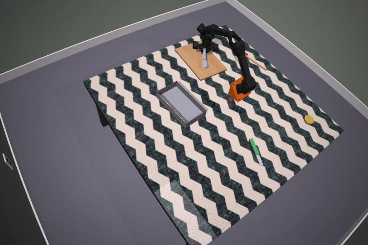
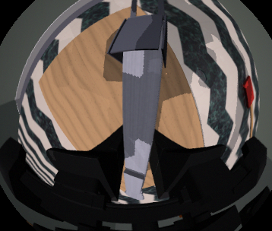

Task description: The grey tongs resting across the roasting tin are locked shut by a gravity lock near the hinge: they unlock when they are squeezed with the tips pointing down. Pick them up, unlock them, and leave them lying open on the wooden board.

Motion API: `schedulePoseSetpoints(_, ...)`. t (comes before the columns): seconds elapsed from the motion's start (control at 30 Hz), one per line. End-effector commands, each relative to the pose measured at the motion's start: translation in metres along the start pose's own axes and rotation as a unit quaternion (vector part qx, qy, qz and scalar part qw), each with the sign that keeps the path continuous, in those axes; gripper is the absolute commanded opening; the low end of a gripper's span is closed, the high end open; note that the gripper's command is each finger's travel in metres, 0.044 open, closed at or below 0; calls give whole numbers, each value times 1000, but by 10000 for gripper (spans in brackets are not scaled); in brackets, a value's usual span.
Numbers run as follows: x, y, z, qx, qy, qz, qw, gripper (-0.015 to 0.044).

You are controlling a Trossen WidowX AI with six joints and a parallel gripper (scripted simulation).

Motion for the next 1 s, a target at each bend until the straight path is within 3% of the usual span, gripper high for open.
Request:
schedulePoseSetpoints(0.0, 0, 0, 0, 0, 0, 0, 1000, 60)
schedulePoseSetpoints(0.47, 0, 0, 0, 0, 0, 0, 1000, 427)
schedulePoseSetpoints(0.67, -5, -15, -6, 5, 4, 0, 1000, 440)
schedulePoseSetpoints(0.97, -25, -139, -39, 40, 53, -5, 998, 440)
Point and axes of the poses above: the point midway between the two fingers, 35 mm back from their tips, its own z axis out along the fingers, its own y axis across the jaws, x = y × z, the point moved 6 cm from there along -z, back along the fingers, and after that the axes turned 3 degrees about z, right-handed, at the moved point
